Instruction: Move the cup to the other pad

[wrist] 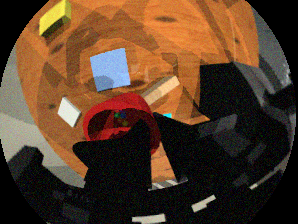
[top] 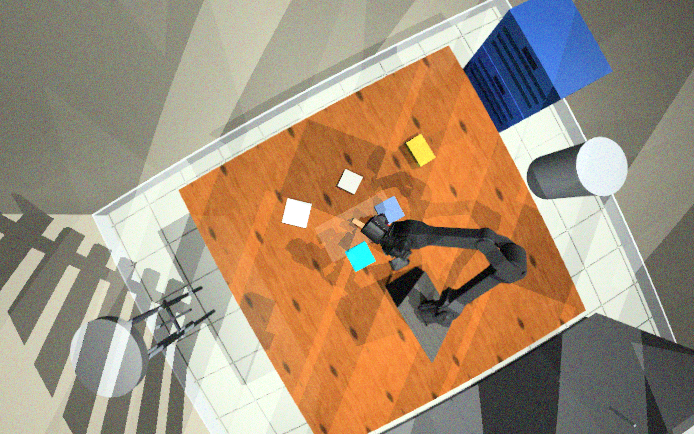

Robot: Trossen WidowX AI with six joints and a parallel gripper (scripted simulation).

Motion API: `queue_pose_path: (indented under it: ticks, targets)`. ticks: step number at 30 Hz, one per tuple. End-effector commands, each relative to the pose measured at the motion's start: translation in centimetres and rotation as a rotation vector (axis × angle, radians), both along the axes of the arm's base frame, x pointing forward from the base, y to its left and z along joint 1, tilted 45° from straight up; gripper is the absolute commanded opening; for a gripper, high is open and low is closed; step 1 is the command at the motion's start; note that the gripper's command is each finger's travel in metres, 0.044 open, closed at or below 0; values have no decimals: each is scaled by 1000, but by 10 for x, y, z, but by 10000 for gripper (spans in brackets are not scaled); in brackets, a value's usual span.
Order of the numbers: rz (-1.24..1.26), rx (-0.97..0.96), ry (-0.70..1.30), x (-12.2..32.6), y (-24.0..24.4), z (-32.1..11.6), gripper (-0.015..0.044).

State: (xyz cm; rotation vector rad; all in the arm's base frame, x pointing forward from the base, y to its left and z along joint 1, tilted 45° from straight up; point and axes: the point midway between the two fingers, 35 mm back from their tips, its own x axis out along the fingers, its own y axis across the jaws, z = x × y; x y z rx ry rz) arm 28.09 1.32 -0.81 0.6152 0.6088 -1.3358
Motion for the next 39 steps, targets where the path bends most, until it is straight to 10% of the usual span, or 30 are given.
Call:
queue_pose_path:
  ticks: [1, 39]
  targets:
    - [-1, 5, 1, -7, 8, -8, 0]
    - [0, 11, 2, -58, 65, -67, 0]
